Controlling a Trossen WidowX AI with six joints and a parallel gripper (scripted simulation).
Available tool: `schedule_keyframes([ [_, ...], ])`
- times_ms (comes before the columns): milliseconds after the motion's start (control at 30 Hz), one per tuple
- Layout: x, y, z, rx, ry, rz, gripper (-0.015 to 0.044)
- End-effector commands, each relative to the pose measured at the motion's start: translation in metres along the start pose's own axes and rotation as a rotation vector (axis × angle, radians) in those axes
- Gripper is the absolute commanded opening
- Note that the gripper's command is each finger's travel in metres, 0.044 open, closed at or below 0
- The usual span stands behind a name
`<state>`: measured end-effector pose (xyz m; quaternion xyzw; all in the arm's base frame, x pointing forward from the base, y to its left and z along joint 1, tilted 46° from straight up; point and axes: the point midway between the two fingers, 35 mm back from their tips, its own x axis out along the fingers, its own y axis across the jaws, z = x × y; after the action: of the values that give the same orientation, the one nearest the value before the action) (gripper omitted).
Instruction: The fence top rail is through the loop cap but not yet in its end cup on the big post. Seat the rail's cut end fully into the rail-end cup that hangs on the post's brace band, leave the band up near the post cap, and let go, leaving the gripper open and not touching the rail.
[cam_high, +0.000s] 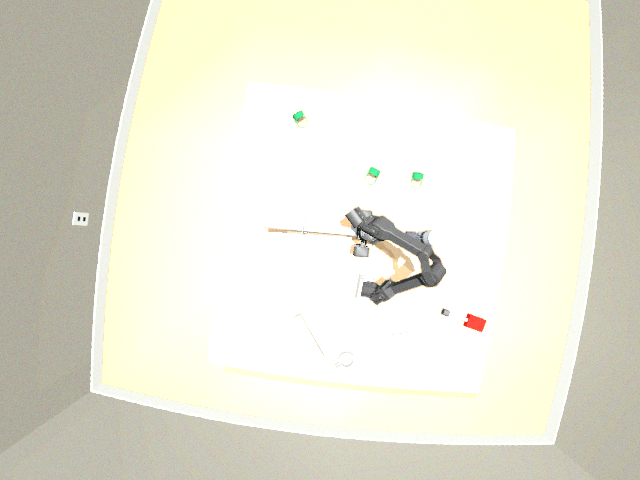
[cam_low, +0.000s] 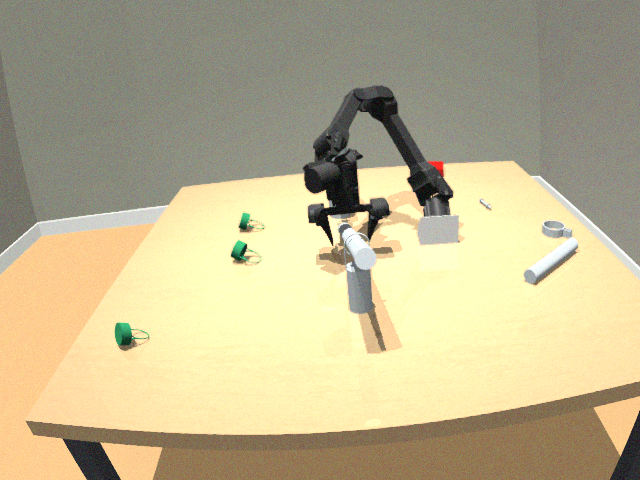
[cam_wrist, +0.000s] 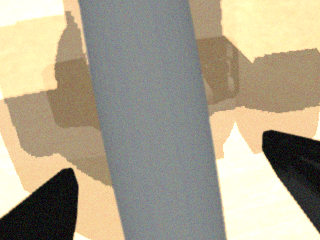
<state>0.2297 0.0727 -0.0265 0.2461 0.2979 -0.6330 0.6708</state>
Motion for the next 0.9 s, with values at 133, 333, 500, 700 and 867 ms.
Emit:
schedule_keyframes([
  [133,0.0022,-0.0004,0.0005,-0.007,-0.004,0.0,0.023],
  [333,0.0022,-0.0004,0.0005,-0.007,-0.004,0.0,0.017],
  [500,0.0022,-0.0004,0.0005,-0.007,-0.004,0.0,0.0137],
  [700,-0.0015,0.0005,0.0007,-0.007,-0.003,0.0,0.0019],
  [867,-0.006,0.0011,0.0016,-0.008,-0.016,-0.002,0.0],
])
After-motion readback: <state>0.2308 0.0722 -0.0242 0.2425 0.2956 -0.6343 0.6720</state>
